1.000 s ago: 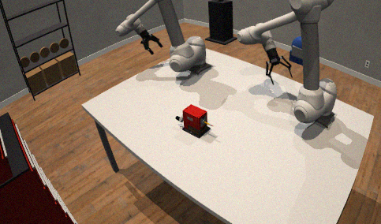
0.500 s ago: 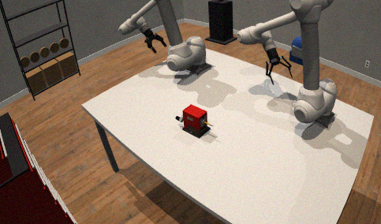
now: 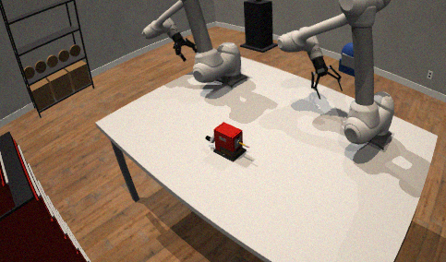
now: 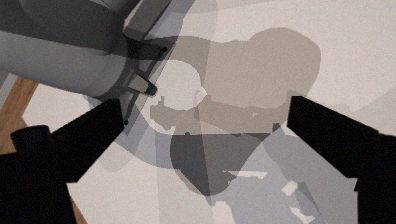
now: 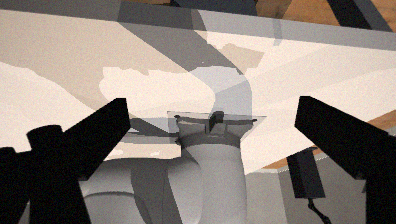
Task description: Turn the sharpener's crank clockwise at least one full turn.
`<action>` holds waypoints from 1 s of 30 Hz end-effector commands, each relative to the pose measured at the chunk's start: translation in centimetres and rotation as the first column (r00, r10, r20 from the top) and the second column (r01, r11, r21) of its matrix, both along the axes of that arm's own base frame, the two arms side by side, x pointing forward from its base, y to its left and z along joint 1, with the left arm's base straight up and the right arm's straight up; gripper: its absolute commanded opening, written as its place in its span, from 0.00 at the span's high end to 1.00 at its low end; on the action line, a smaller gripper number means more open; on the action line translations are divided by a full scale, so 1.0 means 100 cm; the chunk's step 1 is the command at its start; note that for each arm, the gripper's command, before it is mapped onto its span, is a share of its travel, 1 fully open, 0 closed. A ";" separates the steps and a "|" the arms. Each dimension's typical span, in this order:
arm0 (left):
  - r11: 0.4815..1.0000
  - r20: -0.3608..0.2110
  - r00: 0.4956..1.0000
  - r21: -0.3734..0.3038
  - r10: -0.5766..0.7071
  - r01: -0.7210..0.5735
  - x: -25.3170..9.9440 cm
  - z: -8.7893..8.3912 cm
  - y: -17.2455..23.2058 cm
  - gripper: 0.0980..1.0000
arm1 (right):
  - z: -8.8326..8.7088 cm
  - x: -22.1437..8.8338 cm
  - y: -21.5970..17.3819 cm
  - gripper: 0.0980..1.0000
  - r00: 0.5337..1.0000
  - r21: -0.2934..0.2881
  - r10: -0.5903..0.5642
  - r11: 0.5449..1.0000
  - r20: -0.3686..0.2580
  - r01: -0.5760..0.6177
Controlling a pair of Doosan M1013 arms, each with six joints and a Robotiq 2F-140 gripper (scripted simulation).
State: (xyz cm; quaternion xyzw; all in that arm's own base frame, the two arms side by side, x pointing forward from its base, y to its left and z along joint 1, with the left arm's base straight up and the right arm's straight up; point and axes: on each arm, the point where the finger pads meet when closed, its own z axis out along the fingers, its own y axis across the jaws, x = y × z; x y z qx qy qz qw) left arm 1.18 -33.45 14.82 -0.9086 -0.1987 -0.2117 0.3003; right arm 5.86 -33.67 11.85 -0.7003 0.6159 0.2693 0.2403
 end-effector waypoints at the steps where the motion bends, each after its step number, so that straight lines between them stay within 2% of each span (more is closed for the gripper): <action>1: 1.000 0.000 1.000 -0.001 0.000 0.000 0.000 0.000 0.000 0.00 | 0.000 -0.003 0.001 0.00 1.000 0.004 -0.009 1.000 0.003 0.009; 30: 1.000 0.000 1.000 -0.001 0.000 0.000 0.000 0.000 0.000 0.00 | 0.002 -0.024 0.013 0.00 0.996 0.042 -0.084 0.996 0.023 0.083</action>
